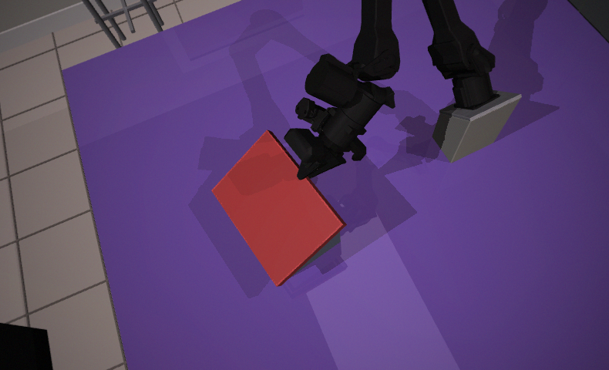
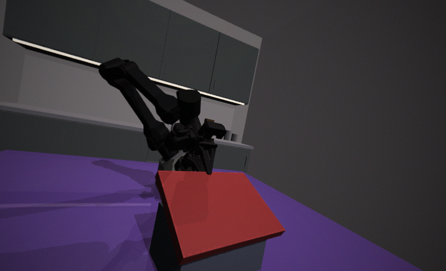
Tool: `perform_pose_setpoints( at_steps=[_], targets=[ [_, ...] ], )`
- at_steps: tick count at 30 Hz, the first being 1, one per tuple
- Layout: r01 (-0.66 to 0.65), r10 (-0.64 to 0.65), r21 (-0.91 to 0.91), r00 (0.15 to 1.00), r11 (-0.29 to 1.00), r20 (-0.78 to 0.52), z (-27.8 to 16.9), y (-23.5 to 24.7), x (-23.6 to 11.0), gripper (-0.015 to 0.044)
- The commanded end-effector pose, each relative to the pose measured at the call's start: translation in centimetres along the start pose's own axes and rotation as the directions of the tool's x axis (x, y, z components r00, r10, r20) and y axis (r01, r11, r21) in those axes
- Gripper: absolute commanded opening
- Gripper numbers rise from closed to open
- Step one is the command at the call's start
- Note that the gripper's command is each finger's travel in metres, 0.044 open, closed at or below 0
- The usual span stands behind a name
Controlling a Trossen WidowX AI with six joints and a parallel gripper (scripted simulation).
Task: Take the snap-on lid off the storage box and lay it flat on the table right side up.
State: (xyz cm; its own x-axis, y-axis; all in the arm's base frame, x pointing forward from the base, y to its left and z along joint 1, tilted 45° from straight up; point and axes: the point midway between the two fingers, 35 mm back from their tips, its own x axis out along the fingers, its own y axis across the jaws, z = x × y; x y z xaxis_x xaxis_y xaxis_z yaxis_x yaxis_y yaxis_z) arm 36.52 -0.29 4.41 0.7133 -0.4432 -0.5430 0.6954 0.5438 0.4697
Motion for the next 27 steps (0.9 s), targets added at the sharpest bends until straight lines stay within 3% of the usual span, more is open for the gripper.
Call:
perform_pose_setpoints(
  at_steps=[1,27],
  targets=[
    [-0.014,0.014,0.008,1.000,1.000,0.002,0.1,1.2,-0.2,0.0000],
    [-0.015,0.015,0.009,1.000,1.000,0.002,0.1,4.8,-1.3,0.0000]
  ],
)
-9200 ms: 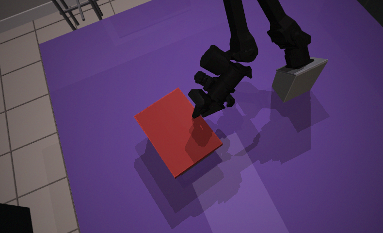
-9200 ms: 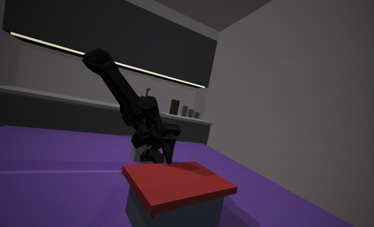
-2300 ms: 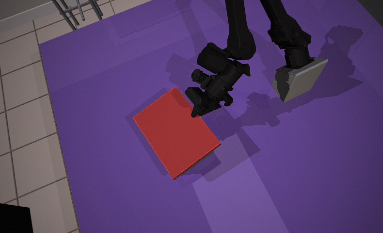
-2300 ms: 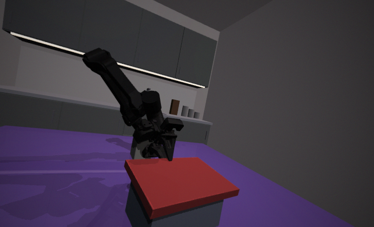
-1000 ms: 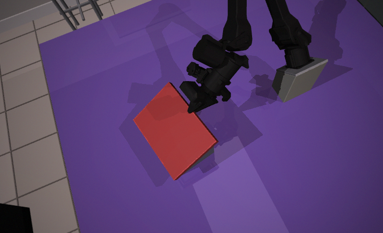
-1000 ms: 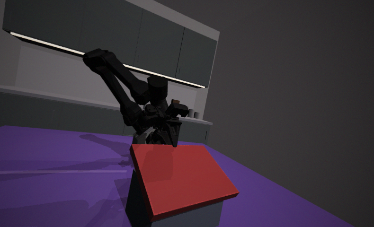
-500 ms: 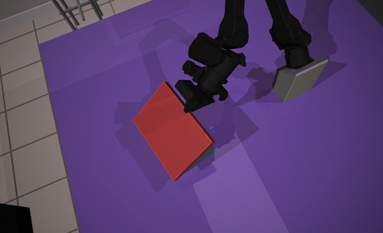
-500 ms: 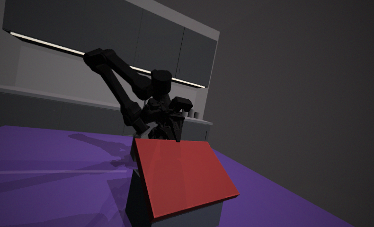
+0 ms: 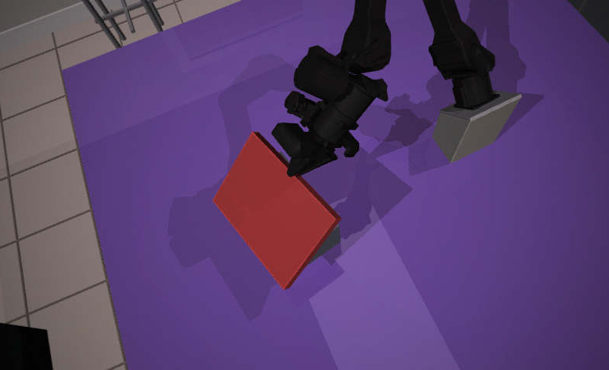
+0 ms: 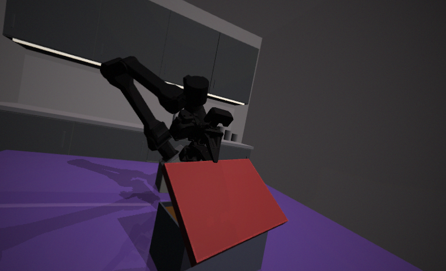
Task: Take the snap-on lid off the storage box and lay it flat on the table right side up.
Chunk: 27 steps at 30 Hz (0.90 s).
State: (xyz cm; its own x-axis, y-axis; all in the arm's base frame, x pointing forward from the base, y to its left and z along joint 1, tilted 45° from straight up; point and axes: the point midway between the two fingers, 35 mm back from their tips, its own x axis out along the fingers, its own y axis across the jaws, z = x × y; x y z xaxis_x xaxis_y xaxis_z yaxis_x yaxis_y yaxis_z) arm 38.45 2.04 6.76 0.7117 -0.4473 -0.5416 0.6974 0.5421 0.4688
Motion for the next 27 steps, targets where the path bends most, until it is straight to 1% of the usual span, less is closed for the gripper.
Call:
perform_pose_setpoints(
  at_steps=[1,27],
  targets=[
    [-0.018,0.018,0.009,1.000,1.000,-0.002,0.0,1.1,-0.5,0.0000],
    [-0.017,0.017,0.009,1.000,1.000,-0.003,0.0,3.7,-2.7,0.0000]
  ],
)
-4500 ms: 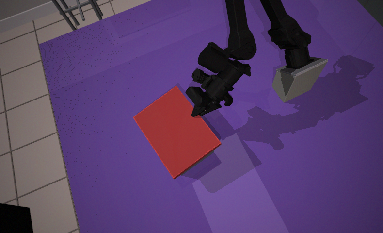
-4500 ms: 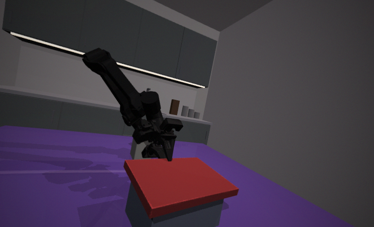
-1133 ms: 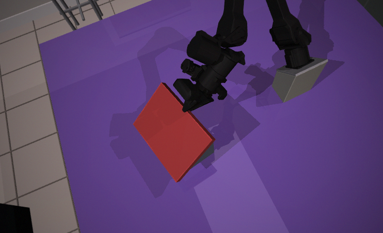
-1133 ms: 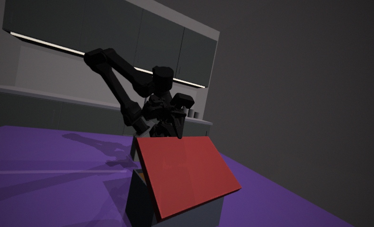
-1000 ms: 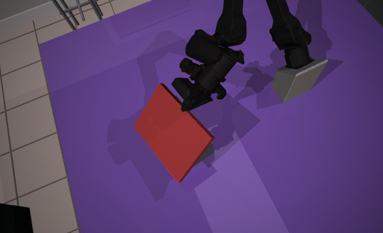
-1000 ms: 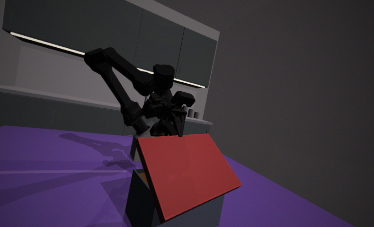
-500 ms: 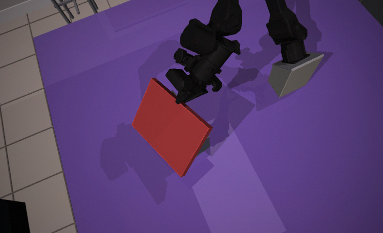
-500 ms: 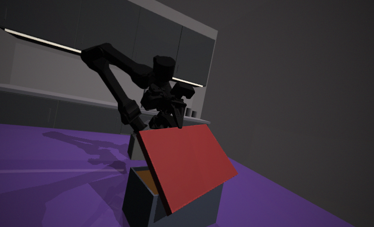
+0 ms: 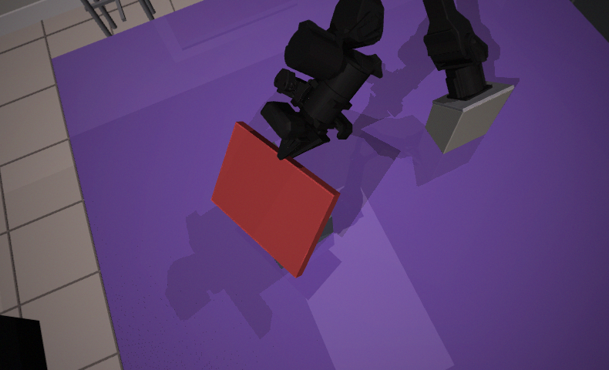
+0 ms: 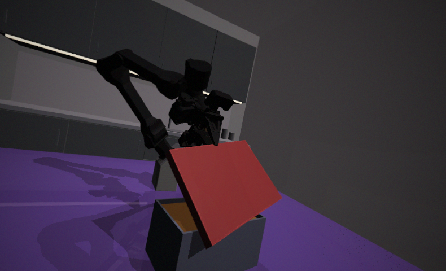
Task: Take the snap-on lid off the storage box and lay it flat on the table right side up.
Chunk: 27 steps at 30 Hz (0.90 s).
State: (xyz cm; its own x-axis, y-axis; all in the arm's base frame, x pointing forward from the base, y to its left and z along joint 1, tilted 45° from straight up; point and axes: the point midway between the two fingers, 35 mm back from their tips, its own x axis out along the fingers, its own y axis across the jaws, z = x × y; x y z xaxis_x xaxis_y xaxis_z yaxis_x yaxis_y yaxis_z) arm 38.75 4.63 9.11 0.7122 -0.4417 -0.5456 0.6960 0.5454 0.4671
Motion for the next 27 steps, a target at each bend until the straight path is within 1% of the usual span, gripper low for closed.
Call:
perform_pose_setpoints(
  at_steps=[1,5,27],
  targets=[
    [-0.016,0.016,0.013,1.000,1.000,0.003,0.2,1.0,-0.4,0.0000],
    [-0.016,0.016,0.013,1.000,1.000,0.003,0.1,0.8,-0.4,0.0000],
    [-0.016,0.016,0.014,1.000,1.000,0.002,-4.5,0.0,-0.4,0.0000]
  ],
)
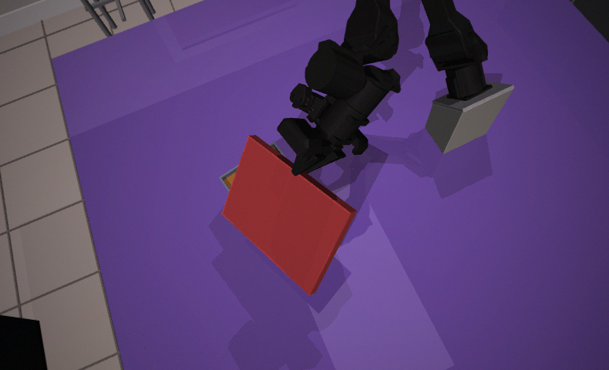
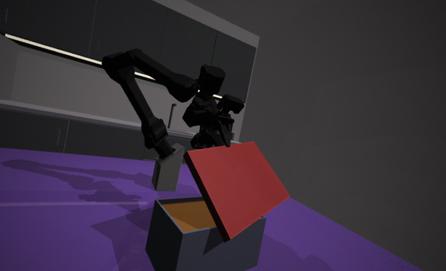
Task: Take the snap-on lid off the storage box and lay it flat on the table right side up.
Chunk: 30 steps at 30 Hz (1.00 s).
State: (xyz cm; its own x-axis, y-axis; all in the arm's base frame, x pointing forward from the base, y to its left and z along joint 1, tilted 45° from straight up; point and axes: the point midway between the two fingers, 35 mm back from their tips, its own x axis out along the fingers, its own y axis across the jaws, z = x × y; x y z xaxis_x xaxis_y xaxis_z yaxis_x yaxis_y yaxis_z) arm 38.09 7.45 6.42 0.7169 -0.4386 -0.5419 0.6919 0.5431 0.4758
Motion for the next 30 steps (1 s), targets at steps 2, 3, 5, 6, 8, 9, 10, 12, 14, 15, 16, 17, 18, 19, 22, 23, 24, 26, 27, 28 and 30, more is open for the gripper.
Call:
perform_pose_setpoints(
  at_steps=[2,3,5,6,8,9,10,12,14,15,16,17,18,19,22,23,24,26,27,28,30],
  targets=[
    [-0.009,0.009,0.007,1.000,1.000,0.001,-1.0,0.2,-0.2,0.0000],
    [-0.009,0.009,0.007,1.000,1.000,0.001,-1.2,0.2,-0.2,0.0000],
    [-0.009,0.009,0.007,1.000,1.000,0.001,-1.6,0.2,-0.3,0.0000],
    [-0.009,0.009,0.008,1.000,1.000,0.001,-1.8,0.2,-0.3,0.0000],
    [-0.010,0.009,0.008,1.000,1.000,0.000,-2.2,0.1,-0.3,0.0000],
    [-0.010,0.010,0.008,1.000,1.000,0.000,-2.4,0.1,-0.3,0.0000],
    [-0.010,0.010,0.008,1.000,1.000,0.000,-2.6,0.1,-0.3,0.0000],
    [-0.010,0.010,0.008,1.000,1.000,0.000,-3.0,0.1,-0.3,0.0000],
    [-0.010,0.010,0.008,1.000,1.000,0.000,-3.4,0.1,-0.4,0.0000],
    [-0.010,0.010,0.008,1.000,1.000,0.000,-3.6,0.1,-0.4,0.0000],
    [-0.010,0.010,0.009,1.000,1.000,0.000,-3.8,0.1,-0.4,0.0000],
    [-0.010,0.010,0.009,1.000,1.000,0.000,-4.0,0.1,-0.4,0.0000],
    [-0.010,0.010,0.009,1.000,1.000,0.000,-4.2,0.1,-0.4,0.0000],
    [-0.010,0.010,0.009,1.000,1.000,0.000,-4.4,0.1,-0.4,0.0000],
    [-0.010,0.010,0.009,1.000,1.000,-0.001,-5.0,0.0,-0.5,0.0000],
    [-0.010,0.010,0.009,1.000,1.000,-0.001,-5.2,0.0,-0.5,0.0000],
    [-0.010,0.010,0.009,1.000,1.000,-0.001,-5.4,0.0,-0.5,0.0000],
    [-0.010,0.010,0.010,1.000,1.000,-0.001,-5.8,0.0,-0.5,0.0000],
    [-0.010,0.010,0.010,1.000,1.000,-0.001,-6.0,0.0,-0.5,0.0000],
    [-0.010,0.010,0.010,1.000,1.000,-0.001,-6.2,0.0,-0.6,0.0000],
    [-0.010,0.010,0.010,1.000,1.000,-0.001,-6.6,0.0,-0.6,0.0000]
  ],
)
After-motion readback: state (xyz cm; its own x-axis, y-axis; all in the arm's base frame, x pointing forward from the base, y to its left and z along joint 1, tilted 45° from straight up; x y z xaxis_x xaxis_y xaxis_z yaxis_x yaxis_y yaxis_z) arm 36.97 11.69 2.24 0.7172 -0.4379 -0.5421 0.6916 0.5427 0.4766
